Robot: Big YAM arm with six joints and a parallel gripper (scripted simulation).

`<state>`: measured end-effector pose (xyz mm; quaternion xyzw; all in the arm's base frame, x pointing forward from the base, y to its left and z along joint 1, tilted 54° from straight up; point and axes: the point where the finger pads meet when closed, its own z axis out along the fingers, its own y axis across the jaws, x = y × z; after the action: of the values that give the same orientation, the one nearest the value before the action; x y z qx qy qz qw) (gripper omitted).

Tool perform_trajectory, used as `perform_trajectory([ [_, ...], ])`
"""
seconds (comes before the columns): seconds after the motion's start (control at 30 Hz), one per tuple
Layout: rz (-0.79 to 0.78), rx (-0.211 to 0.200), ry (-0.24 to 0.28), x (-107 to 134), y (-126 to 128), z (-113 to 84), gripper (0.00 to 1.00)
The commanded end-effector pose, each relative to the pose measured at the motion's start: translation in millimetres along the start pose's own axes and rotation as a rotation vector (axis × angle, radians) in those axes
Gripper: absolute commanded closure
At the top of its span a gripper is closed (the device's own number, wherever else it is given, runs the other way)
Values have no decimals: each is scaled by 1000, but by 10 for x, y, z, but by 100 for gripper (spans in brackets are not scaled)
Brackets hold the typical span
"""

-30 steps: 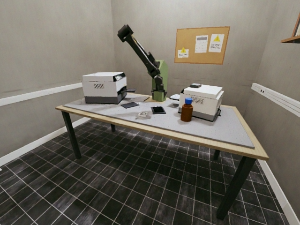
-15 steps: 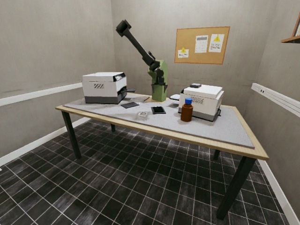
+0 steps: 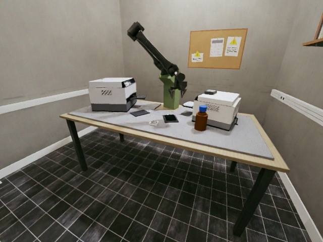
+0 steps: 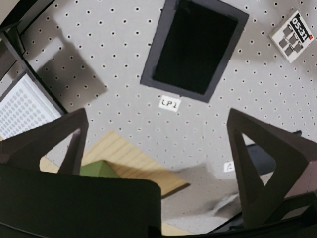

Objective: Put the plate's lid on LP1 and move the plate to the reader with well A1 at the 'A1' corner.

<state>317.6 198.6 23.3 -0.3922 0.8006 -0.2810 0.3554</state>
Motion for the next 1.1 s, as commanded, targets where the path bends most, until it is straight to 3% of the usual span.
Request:
perform_trajectory([
  [0.0, -157, -15, -8, -80, 193, -62, 0],
  [0.1, -161, -10, -5, -54, 191, -59, 0],
  [0.4, -458, -13, -6, 82, 640, -57, 0],
  [0.7, -599, 0, -24, 4, 832, -58, 0],
  [0.8, -707, -12, -27, 54, 1034, -58, 0],
  [0.97, -858, -8, -12, 132, 936, -49, 0],
  [1.07, -954, -6, -12, 239, 1077, -63, 0],
])
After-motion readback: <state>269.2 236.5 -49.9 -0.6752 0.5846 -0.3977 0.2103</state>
